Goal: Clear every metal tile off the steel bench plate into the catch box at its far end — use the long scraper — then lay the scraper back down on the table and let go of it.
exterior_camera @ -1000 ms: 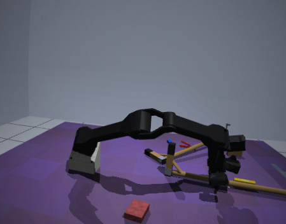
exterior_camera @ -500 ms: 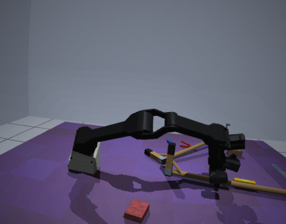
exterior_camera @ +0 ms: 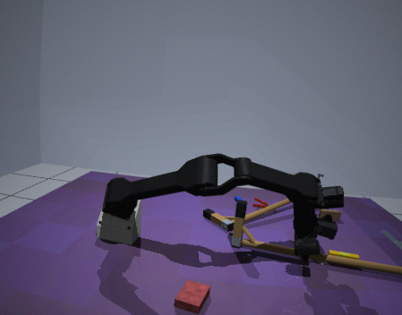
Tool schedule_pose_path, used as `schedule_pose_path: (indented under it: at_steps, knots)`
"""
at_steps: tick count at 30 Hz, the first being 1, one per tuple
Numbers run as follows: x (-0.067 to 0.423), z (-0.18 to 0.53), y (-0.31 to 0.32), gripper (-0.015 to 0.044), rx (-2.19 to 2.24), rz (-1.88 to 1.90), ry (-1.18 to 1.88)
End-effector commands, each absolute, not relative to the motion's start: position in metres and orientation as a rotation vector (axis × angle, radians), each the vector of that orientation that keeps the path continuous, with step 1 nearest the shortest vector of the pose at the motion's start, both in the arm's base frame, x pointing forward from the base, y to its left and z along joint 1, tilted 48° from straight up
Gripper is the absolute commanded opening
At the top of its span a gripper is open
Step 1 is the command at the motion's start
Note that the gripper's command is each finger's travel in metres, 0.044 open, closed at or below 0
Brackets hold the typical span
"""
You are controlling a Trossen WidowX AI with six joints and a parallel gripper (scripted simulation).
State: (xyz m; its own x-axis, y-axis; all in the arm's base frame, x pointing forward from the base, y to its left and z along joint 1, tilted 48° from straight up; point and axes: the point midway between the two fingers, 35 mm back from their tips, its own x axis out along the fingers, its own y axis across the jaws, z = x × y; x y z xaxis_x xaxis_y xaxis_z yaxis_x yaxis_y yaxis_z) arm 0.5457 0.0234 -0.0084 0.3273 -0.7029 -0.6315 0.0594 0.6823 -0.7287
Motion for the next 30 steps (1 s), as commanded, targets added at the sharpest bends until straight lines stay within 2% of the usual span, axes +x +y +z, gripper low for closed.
schedule_pose_path:
  at_steps: [1,30]
  knots:
    - [0.547,-0.011,0.025,0.0,-0.667,-0.561,1.134]
    - [0.549,-0.018,0.045,0.0,-0.651,-0.573,1.118]
